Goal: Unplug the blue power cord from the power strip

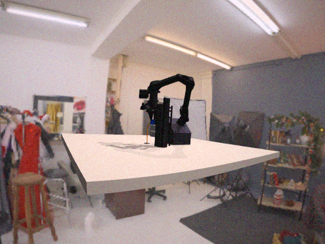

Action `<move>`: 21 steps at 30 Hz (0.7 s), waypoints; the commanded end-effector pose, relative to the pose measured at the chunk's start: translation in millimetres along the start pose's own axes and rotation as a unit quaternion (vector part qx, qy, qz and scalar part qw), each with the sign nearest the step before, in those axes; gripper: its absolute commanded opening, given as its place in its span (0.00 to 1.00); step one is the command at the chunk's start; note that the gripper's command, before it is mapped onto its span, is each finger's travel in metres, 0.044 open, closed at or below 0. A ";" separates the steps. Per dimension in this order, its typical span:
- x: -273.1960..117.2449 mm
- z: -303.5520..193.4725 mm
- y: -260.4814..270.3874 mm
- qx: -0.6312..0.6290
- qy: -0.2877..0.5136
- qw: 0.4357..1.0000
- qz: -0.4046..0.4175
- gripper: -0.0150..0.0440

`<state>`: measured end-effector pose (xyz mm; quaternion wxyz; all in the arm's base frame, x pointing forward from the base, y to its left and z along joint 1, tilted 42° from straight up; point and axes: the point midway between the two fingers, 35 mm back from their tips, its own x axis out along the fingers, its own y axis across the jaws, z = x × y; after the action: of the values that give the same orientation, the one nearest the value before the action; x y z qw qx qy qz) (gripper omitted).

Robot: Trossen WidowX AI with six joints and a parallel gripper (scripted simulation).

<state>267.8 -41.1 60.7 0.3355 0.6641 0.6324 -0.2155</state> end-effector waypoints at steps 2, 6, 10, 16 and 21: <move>-7.6 28.2 1.5 0.002 -0.029 1.000 0.003 0.25; -9.0 34.6 1.2 0.003 -0.029 1.000 0.003 0.25; -10.5 41.0 0.7 0.003 -0.029 1.000 0.003 0.25; -12.5 50.3 -0.5 0.003 -0.029 1.000 0.003 0.25; -14.0 58.1 -2.1 0.004 -0.029 1.000 0.003 0.25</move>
<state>272.6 -77.2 36.4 0.3526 0.6553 0.6276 -0.2289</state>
